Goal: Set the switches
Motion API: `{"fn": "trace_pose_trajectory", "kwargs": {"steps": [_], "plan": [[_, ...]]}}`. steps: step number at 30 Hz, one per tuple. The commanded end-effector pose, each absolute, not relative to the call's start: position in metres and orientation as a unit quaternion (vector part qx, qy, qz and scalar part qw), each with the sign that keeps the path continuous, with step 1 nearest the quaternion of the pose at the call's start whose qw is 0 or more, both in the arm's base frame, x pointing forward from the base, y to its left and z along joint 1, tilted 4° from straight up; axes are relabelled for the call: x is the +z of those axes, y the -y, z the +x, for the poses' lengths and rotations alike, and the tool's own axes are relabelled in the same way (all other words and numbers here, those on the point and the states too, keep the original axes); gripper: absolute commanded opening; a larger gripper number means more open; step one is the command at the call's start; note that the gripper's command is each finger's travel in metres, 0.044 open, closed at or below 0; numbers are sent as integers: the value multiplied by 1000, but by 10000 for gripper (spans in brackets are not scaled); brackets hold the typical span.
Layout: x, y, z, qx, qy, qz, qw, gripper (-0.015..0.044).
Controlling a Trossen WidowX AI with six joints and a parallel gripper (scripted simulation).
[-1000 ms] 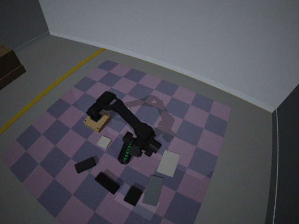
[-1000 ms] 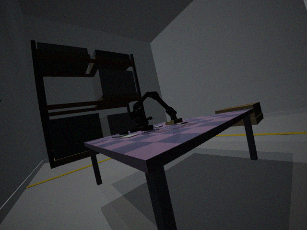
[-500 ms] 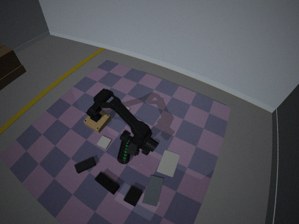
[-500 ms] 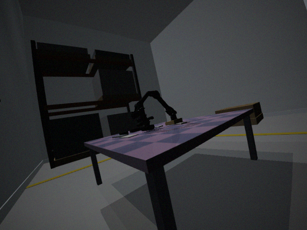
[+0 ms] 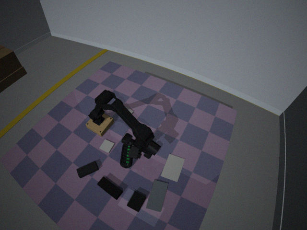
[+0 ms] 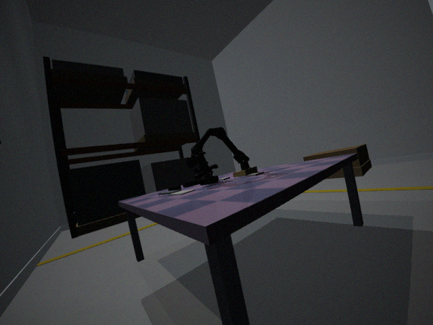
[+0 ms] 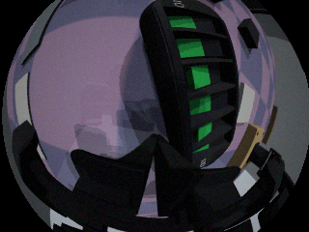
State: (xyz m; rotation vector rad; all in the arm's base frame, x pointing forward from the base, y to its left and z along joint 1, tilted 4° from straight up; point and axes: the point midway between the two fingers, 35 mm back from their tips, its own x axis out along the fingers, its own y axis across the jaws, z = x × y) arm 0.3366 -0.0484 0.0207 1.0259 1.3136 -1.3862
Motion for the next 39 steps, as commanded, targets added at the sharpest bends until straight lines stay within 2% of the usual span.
{"fn": "trace_pose_trajectory", "kwargs": {"steps": [1,32,39], "plan": [[16,51,329,-572,-542,409,460,0],[16,51,329,-572,-542,409,460,0],[45,47,368,-565,-539,414,467,0]]}}
